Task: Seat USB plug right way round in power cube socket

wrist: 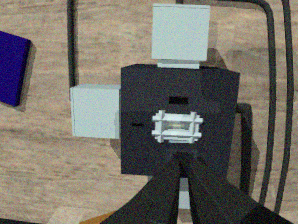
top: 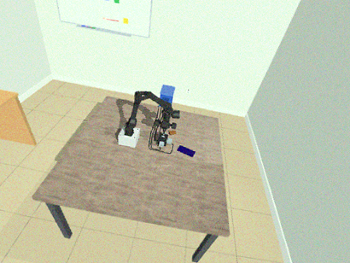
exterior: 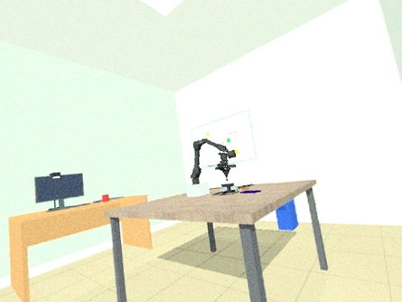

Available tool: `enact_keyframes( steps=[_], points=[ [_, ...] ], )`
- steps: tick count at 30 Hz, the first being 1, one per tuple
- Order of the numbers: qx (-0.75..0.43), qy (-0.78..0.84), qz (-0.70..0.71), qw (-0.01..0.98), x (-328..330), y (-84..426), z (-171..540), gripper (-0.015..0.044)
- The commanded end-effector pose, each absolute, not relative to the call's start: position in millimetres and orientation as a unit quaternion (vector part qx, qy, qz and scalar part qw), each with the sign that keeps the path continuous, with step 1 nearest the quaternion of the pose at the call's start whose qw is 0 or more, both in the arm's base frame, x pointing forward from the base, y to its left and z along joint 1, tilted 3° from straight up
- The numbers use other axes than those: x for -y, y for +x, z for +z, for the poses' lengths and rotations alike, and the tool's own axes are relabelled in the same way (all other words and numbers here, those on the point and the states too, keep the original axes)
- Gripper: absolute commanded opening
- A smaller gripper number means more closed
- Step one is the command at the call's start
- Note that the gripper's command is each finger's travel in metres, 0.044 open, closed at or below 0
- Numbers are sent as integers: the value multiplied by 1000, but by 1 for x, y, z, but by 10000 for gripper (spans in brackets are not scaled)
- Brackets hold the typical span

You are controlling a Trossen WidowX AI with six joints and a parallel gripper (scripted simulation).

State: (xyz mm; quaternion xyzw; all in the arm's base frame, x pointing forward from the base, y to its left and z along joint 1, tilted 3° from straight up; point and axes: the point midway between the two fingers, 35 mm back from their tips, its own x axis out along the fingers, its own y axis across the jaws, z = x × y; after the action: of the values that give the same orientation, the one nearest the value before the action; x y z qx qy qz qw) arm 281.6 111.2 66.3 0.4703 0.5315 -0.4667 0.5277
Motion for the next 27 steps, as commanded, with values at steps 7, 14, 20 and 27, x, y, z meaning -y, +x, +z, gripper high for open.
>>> enact_keyframes(
  steps=[7, 14, 20, 27],
  points=[
    [-526, 470, -471, 530, -110, 282, 65, 0],
    [-524, 470, -472, 530, -110, 282, 64, 0],
    [-523, 470, -474, 530, -110, 282, 63, 0],
    [-521, 469, -476, 531, -110, 282, 62, 0]
  ],
)
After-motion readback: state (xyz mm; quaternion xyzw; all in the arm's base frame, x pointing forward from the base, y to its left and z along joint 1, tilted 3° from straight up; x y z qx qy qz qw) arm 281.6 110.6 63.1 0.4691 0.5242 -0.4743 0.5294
